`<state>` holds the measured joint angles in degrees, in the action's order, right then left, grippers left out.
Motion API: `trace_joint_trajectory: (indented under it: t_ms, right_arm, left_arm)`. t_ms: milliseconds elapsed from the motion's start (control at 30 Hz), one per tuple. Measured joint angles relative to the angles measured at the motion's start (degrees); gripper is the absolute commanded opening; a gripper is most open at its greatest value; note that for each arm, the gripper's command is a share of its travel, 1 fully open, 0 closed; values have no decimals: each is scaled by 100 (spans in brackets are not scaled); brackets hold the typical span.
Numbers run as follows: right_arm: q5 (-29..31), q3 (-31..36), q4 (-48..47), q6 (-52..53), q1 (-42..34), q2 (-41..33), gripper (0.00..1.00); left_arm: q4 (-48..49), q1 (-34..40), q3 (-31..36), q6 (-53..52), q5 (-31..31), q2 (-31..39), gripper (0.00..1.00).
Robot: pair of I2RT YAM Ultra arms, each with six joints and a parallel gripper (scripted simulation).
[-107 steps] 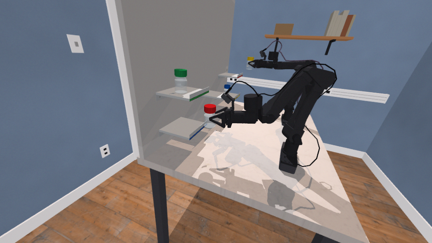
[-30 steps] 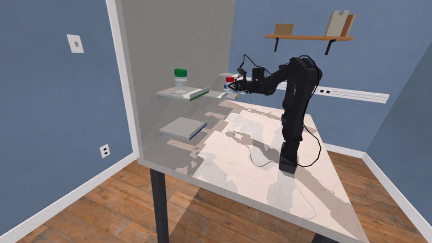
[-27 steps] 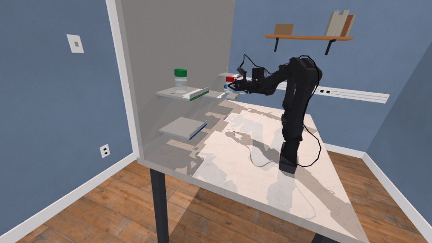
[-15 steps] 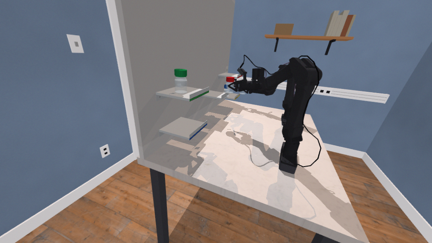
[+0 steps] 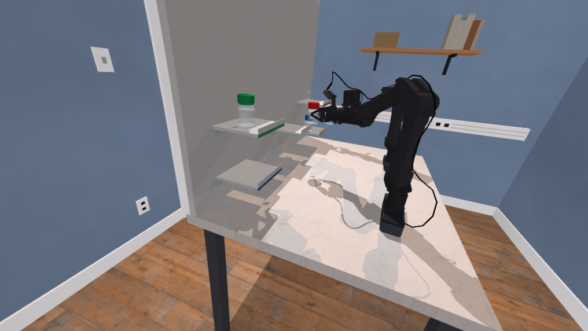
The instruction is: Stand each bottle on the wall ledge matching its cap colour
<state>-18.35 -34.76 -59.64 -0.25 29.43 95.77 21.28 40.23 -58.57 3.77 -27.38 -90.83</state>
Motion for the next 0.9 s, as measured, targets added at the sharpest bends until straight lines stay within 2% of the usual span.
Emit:
trace_joint_trajectory:
  t_ms: [200, 633, 900]
  right_arm:
    - [118, -387, 0, 0, -109, 374, 52]
    - [319, -1432, 9, 0, -337, 1241, 52]
    - [343, -1596, 33, 0, -369, 1355, 52]
  left_arm:
    - [50, -61, -223, -20, 120, -168, 50]
    - [201, -378, -1108, -28, 389, -1097, 50]
    - [225, -483, -1504, -28, 470, -1453, 50]
